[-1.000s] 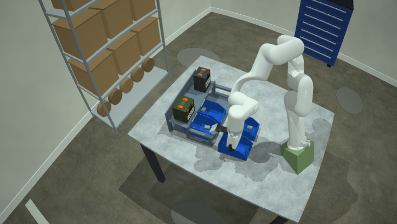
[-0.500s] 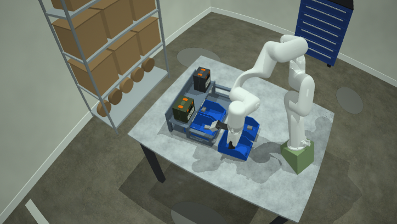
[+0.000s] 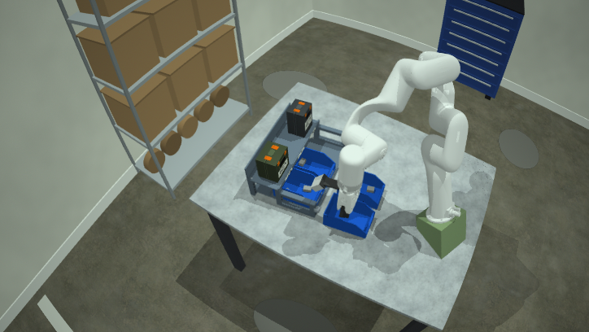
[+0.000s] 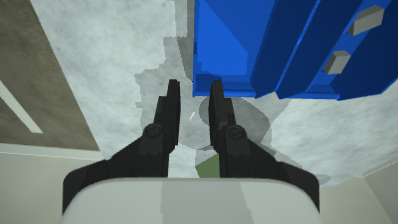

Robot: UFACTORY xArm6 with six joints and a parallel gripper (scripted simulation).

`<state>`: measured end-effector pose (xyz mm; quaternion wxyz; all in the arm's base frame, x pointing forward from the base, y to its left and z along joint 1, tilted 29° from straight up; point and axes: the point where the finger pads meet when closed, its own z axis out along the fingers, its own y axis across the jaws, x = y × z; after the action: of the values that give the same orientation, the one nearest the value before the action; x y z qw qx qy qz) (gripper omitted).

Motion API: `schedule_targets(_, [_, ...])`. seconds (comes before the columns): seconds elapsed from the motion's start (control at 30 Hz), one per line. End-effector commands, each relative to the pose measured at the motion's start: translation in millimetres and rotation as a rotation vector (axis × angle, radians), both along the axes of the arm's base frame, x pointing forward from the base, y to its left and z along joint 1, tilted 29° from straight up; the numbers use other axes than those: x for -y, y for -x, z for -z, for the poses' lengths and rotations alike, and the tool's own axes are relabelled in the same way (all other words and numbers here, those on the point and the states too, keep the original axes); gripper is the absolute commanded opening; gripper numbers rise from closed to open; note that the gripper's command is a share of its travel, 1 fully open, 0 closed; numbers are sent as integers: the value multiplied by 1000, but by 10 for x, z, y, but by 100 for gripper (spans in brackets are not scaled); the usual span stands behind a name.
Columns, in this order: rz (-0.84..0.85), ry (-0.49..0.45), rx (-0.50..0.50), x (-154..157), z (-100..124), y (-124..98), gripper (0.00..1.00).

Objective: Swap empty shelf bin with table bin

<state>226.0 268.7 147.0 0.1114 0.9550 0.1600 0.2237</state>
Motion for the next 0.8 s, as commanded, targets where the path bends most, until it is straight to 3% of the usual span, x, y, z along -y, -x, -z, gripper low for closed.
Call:
schedule_targets(0.0, [-1, -3, 1, -18, -58, 22, 26])
schedule_targets(0.77, [-1, -3, 1, -29, -124, 57, 26])
